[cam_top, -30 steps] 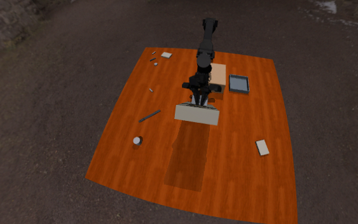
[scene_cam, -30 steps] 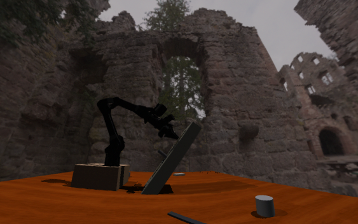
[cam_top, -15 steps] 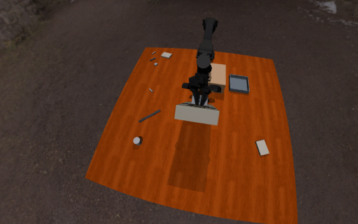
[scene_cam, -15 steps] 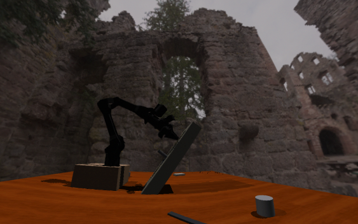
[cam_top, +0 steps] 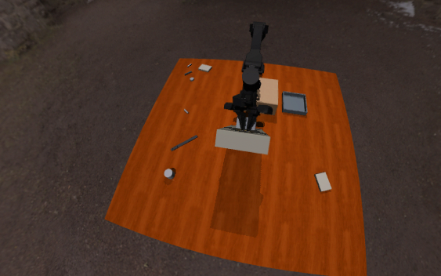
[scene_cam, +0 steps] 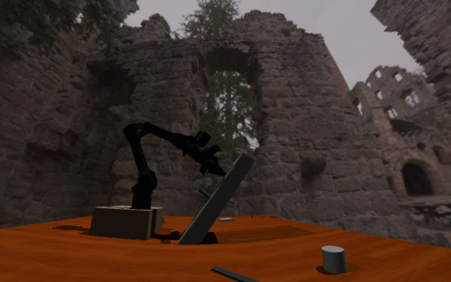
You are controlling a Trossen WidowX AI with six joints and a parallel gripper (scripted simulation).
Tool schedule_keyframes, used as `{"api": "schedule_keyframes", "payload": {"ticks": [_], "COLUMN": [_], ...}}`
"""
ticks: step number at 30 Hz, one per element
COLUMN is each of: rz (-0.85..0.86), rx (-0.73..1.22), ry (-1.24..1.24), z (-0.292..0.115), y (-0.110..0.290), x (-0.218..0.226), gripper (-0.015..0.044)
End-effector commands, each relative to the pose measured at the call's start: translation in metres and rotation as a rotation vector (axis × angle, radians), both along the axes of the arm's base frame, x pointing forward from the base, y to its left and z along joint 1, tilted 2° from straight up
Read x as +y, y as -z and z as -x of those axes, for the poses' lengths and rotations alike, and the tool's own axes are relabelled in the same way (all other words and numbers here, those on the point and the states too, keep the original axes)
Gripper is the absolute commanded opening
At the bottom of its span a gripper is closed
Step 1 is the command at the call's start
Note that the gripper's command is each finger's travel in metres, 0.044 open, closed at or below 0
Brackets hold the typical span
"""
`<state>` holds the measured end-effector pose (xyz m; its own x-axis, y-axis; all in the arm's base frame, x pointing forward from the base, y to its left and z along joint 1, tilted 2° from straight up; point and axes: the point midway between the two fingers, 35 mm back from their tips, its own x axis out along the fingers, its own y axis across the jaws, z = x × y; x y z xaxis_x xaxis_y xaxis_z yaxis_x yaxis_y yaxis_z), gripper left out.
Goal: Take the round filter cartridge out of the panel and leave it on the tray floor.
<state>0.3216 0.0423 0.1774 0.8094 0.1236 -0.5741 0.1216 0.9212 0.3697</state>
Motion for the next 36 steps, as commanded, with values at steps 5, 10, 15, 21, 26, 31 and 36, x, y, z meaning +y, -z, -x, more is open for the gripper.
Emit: {"api": "schedule_keyframes", "payload": {"ticks": [5, 10, 15, 21, 26, 31, 36], "rz": [-0.002, -0.002, -0.002, -0.002, -0.002, -0.002, -0.002], "rx": [0.002, 0.002, 0.002, 0.002, 0.002, 0.002, 0.002], "ry": [0.004, 0.004, 0.004, 0.004, 0.004, 0.004, 0.004], "z": [-0.0008, -0.0008, -0.0029, -0.0034, -0.0067, -0.0086, -0.0102], "y": [0.0016, 0.0016, 0.0031, 0.0034, 0.0057, 0.0072, 0.0082], "x": [-0.0002, -0.0002, 0.0, 0.0001, 0.0006, 0.0009, 0.0011], "gripper": [0.0105, 0.0105, 0.0105, 0.0105, 0.0105, 0.0105, 0.0105]}}
